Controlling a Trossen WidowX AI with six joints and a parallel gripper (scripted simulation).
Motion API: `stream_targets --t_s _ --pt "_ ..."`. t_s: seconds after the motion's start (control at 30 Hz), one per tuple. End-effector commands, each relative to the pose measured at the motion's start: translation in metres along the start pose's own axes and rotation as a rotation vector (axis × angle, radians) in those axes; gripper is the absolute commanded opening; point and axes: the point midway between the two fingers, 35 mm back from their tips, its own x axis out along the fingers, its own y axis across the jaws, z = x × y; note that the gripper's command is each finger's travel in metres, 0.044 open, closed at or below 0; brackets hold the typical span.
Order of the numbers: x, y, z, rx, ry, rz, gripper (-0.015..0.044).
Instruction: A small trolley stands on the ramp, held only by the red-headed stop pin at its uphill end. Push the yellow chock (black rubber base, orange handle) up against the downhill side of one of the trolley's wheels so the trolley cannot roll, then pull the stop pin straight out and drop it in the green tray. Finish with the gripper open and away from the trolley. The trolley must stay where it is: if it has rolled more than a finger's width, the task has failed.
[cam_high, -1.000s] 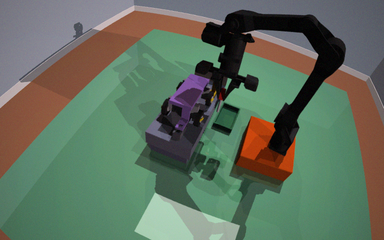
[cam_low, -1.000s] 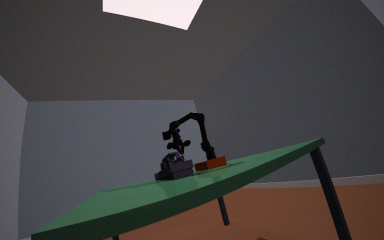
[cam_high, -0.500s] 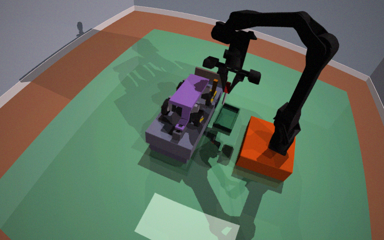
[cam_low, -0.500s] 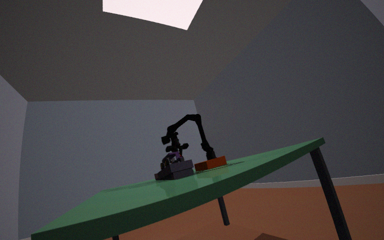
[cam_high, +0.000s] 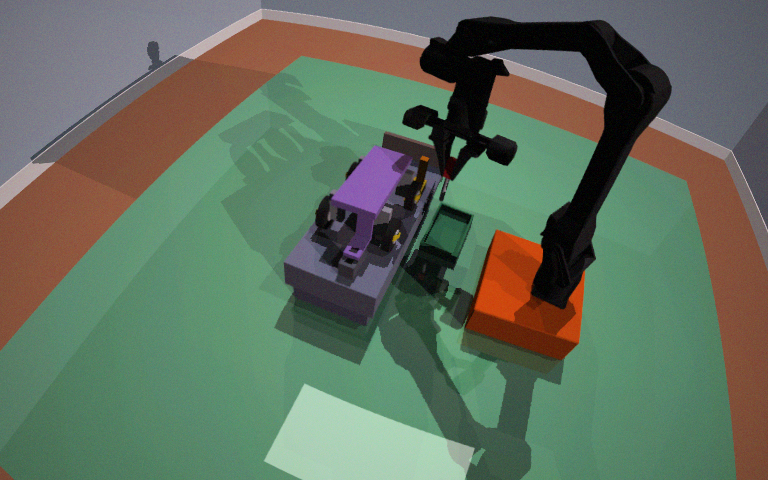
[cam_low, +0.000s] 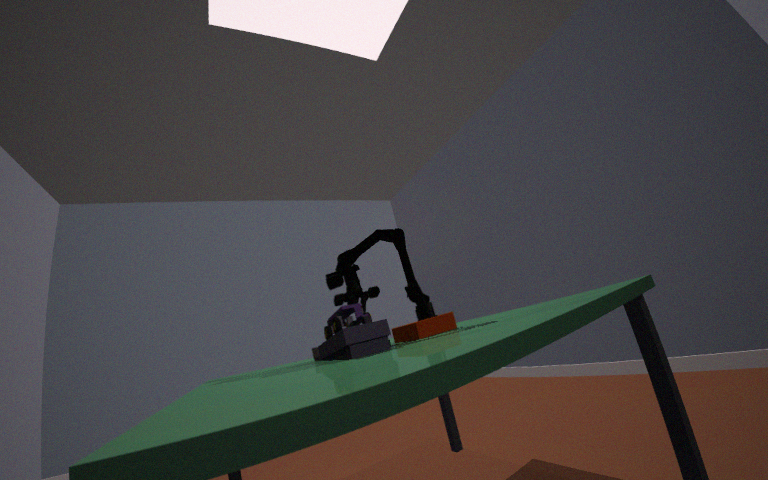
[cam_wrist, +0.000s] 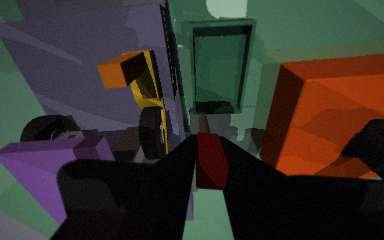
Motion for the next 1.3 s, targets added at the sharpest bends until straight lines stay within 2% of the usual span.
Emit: stream_targets --t_s 0.0,1.27 --pt "0.0011 -0.0016 -0.0009 0.113 -0.022 0.007 0.0" --pt "0.0021 -0.0023 -0.0084 1.254 -0.18 0.175 0.0"
